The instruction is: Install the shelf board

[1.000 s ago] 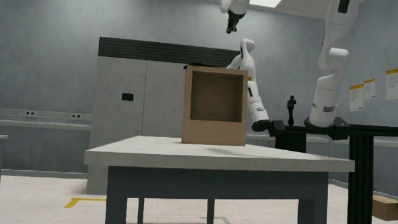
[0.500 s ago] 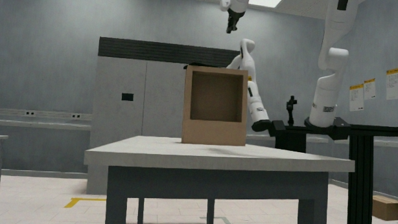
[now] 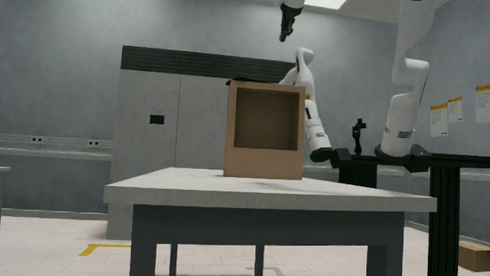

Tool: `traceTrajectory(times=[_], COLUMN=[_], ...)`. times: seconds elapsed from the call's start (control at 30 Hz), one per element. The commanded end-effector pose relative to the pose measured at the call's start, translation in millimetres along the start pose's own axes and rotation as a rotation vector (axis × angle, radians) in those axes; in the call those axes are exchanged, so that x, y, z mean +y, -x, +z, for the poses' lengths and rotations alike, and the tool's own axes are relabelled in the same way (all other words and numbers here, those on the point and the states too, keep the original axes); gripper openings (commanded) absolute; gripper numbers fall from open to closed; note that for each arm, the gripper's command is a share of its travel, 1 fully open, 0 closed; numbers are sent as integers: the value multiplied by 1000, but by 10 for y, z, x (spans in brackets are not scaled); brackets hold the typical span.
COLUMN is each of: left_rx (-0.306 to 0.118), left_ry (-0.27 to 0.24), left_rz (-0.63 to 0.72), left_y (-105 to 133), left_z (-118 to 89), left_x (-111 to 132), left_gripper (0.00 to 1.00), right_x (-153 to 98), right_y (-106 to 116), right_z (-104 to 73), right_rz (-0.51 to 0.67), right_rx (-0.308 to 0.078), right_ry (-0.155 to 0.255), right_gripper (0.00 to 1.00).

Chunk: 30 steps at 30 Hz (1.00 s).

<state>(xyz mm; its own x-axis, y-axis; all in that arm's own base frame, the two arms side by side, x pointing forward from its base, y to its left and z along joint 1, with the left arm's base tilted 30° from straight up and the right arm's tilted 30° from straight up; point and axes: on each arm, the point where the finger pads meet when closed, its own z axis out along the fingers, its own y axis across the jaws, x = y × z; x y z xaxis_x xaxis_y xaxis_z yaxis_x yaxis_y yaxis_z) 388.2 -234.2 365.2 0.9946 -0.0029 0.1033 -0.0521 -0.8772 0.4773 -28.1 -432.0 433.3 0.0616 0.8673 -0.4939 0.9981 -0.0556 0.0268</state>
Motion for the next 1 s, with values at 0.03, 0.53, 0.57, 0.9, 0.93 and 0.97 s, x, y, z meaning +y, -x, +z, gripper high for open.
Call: traceTrajectory(times=[0.03,0.53,0.57,0.9,0.93,0.97], left_rx=[-6,-6,-6,-6,-6,-6], left_ry=[-28,-28,-28,-29,-29,-30], left_rz=[1,1,1,1,1,1], left_y=[192,477,481,483,483,483], left_z=[229,564,568,571,571,572], left_x=[183,453,456,459,459,459], left_gripper=[99,99,99,99,99,99], right_x=[-1,-1,-1,-1,-1,-1], right_y=[3,3,3,3,3,3], right_z=[-5,-5,-5,-5,-5,-5], right_rz=[0,0,0,0,0,0], right_rx=[-1,-1,-1,-1,-1,-1], right_ry=[0,0,0,0,0,0], right_gripper=[1000,1000,1000,1000,1000,1000])
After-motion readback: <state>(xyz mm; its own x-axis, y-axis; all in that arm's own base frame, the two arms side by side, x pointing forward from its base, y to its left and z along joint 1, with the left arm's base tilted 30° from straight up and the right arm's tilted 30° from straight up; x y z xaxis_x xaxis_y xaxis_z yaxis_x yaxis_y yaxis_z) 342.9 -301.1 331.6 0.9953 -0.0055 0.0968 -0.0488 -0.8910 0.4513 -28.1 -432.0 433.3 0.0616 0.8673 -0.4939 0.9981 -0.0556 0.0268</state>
